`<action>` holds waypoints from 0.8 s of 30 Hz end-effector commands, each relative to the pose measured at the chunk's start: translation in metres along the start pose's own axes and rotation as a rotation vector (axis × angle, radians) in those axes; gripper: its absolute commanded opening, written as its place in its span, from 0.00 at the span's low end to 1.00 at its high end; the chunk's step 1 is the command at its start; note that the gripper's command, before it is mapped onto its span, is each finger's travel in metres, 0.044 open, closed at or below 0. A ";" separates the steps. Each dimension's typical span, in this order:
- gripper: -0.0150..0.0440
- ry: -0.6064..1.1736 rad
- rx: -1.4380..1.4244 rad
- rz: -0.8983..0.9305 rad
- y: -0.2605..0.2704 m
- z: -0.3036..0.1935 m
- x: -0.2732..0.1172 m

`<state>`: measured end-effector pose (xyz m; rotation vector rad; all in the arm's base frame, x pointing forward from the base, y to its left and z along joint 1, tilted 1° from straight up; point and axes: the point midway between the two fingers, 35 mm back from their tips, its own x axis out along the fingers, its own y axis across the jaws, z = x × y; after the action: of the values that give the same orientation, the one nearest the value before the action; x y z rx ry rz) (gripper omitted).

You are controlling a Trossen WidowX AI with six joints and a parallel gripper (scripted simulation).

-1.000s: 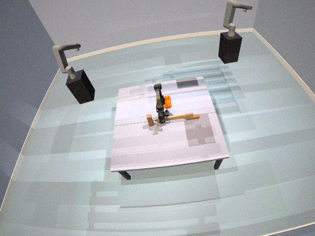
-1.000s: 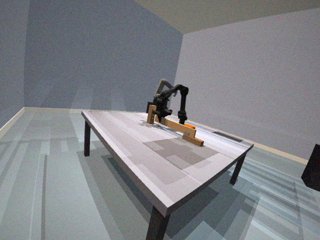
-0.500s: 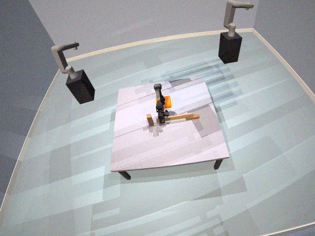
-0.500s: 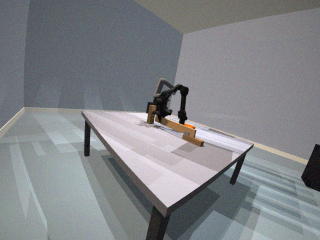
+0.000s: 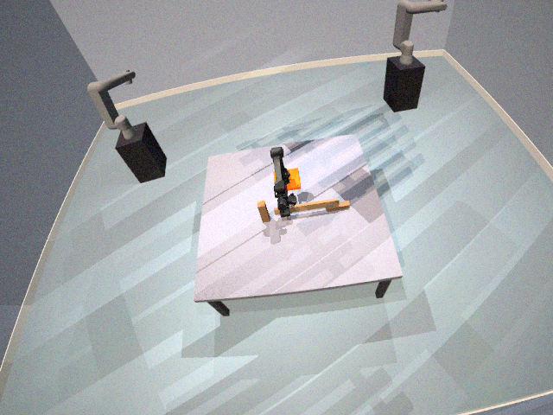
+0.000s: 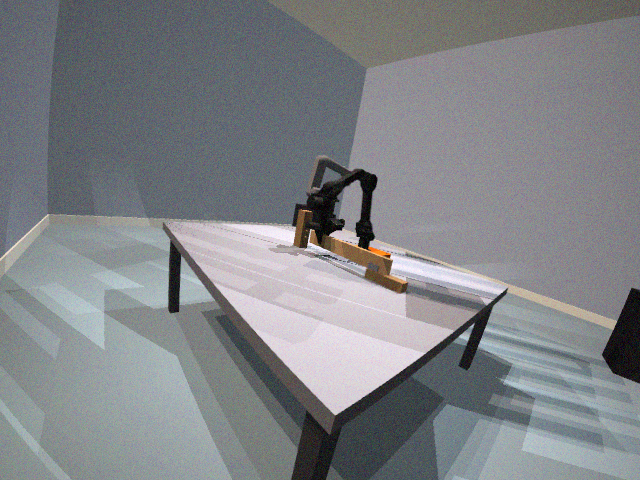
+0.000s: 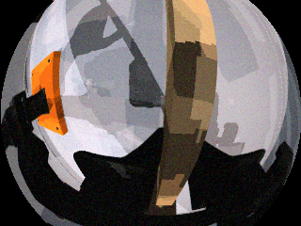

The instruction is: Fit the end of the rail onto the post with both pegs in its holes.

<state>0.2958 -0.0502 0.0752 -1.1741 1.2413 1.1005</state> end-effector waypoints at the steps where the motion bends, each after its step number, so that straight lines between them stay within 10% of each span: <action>1: 0.25 -0.001 0.001 -0.002 0.000 0.000 -0.002; 24: 0.25 0.000 0.001 -0.002 0.000 -0.006 0.000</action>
<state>0.2950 -0.0545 0.0748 -1.1691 1.2402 1.1017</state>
